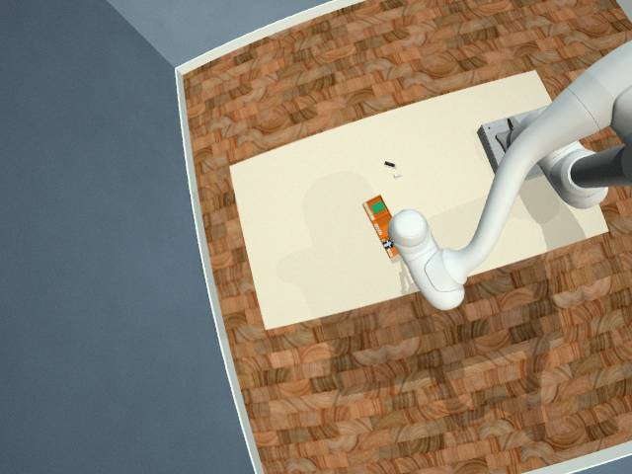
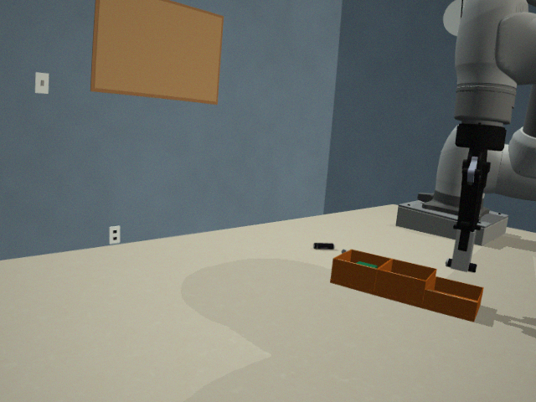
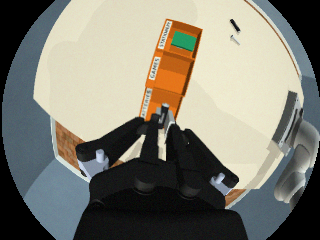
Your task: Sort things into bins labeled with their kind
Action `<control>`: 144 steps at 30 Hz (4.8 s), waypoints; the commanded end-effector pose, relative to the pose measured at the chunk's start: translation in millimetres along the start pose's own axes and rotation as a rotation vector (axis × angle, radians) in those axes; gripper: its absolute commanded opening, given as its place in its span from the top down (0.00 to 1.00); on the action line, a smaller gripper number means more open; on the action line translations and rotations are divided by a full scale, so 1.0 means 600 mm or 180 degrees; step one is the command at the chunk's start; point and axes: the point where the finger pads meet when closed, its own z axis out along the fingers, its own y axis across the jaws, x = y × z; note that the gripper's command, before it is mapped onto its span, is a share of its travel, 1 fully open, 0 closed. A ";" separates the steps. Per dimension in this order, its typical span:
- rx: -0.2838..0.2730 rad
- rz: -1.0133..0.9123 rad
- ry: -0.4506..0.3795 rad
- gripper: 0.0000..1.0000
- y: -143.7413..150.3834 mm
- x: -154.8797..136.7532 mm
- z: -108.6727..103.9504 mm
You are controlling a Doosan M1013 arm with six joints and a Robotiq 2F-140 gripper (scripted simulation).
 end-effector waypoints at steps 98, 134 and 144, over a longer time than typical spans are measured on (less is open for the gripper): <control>0.0001 -0.0318 -0.0001 0.83 0.013 0.027 -0.004; 0.0001 -0.2411 -0.0001 0.83 0.194 0.433 -0.013; 0.0001 -0.2411 -0.0001 0.83 0.240 0.534 -0.016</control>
